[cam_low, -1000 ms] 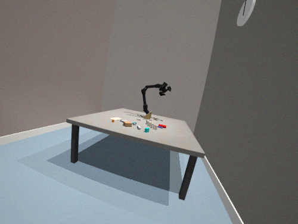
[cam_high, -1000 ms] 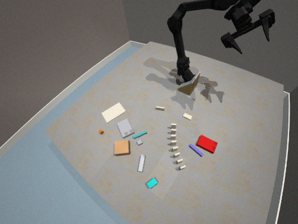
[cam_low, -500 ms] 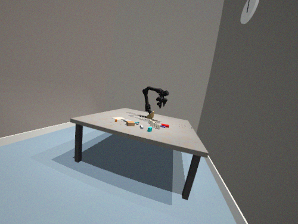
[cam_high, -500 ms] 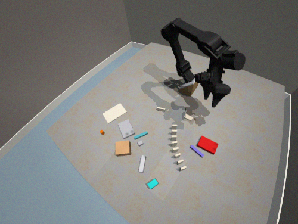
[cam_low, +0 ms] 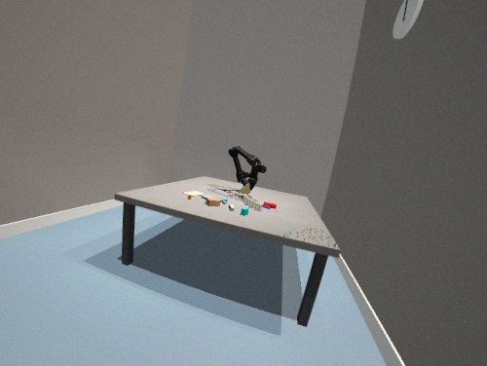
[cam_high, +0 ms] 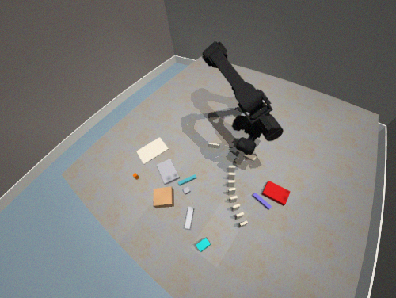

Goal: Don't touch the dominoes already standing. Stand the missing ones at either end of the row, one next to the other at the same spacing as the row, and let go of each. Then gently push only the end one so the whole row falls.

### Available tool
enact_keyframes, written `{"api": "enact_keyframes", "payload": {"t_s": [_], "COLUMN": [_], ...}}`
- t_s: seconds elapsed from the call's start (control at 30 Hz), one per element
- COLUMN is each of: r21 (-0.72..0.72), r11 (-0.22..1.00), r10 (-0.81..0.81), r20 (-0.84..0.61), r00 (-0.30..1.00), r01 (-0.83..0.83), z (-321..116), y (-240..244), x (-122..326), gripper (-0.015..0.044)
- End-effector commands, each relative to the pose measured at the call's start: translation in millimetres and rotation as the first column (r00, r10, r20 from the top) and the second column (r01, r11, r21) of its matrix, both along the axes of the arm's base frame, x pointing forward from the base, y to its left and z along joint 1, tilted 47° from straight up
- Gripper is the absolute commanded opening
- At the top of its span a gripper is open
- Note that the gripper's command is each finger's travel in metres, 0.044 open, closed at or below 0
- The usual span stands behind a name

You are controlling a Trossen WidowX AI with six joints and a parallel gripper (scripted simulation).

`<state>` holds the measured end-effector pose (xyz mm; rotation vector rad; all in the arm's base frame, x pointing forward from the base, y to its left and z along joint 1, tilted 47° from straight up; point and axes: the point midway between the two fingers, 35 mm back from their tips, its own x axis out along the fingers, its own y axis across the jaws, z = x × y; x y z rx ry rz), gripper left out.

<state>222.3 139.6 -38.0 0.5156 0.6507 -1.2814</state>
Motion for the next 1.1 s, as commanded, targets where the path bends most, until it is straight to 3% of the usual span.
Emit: {"api": "enact_keyframes", "payload": {"t_s": [0.0,0.3,1.0,1.07], "r21": [-0.006,-0.008,-0.010,-0.010], "r11": [1.000,1.000,1.000,1.000], "r10": [-0.026,-0.026,-0.026,-0.026], "r20": [-0.002,-0.001,0.000,0.000], "r00": [1.000,1.000,1.000,1.000], "r01": [0.026,0.026,0.026,0.026], "z": [1.3,-42.5,-51.7,-51.7], "y": [-6.9,-52.6,-66.7,-66.7], "x": [-2.9,5.9,7.6,7.6], "gripper": [0.0440,0.0440,0.0440,0.0387]}}
